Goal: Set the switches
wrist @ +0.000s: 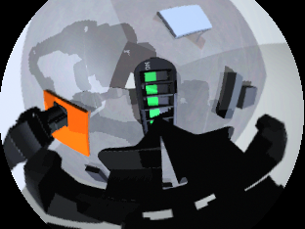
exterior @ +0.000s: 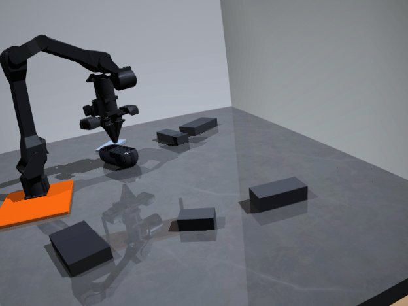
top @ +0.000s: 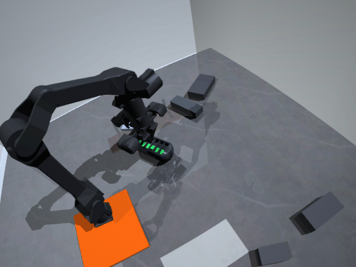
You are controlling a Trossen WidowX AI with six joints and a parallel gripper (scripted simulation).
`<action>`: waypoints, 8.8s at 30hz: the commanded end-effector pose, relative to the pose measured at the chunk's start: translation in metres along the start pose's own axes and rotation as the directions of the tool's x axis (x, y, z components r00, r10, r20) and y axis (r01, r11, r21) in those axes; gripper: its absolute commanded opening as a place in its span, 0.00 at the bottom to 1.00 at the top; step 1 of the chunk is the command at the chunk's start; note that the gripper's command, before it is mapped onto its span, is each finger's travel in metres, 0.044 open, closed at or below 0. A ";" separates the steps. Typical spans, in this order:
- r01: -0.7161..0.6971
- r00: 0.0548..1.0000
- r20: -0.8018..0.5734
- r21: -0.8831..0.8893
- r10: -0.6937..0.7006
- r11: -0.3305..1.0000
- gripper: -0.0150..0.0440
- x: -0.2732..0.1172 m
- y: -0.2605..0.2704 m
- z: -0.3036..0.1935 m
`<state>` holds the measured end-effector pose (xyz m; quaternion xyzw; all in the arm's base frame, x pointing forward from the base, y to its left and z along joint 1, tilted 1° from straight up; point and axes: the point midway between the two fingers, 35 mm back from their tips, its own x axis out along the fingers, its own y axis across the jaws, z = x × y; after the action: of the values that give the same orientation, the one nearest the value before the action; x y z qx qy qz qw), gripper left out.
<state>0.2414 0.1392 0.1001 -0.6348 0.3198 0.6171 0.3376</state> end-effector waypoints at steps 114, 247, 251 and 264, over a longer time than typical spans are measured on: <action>0.165 0.986 -0.001 0.004 -0.165 0.986 0.25 0.008 0.036 0.010; -0.008 1.000 0.003 0.007 0.008 1.000 1.00 -0.005 -0.017 0.065; -0.008 1.000 0.003 0.007 0.008 1.000 1.00 0.002 -0.017 0.065; -0.008 1.000 0.003 0.007 0.008 1.000 1.00 0.023 -0.016 0.065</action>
<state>0.2204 0.2034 0.0841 -0.6338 0.3201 0.6174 0.3386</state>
